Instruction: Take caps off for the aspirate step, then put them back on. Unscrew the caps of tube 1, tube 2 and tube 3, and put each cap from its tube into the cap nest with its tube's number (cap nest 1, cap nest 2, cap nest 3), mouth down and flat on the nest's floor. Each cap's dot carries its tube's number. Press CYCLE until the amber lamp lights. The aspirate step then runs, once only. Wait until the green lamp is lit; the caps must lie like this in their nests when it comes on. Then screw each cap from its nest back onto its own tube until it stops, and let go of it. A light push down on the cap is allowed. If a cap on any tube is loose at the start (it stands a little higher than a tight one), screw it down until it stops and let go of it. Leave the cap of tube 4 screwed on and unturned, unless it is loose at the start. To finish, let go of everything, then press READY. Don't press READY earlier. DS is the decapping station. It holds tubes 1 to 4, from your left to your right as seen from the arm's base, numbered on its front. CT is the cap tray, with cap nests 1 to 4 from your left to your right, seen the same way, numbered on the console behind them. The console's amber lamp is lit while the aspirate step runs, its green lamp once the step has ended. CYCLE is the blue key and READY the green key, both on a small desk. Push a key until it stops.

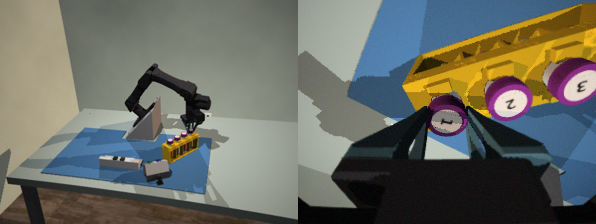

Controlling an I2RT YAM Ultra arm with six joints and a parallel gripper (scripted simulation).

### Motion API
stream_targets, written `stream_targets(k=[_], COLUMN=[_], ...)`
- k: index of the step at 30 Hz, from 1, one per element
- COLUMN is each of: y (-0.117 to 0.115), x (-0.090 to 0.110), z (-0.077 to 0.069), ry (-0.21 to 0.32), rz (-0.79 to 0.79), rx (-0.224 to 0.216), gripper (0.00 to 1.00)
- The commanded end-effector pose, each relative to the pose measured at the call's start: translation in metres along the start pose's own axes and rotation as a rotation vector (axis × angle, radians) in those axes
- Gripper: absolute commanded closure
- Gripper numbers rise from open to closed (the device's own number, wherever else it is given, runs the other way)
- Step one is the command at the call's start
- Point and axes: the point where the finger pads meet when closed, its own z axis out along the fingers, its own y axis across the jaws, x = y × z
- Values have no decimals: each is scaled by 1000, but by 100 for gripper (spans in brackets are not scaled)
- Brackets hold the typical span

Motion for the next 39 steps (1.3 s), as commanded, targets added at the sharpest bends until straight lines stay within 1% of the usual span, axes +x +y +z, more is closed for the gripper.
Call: stream_targets(k=[1,14,16,31,33,39], y=[3,3,3,3,3,3], x=[-3,-3,-3,-3,-3,-3], z=[-8,-8,-8,-8,-8,-8], ry=[-24,-25,-25,-23,-23,-21], rz=[-203,-853,-853,-1603,-1603,-1903], rx=[-3,5,5,14,14,18], gripper=[100,100,100,100,100,100])
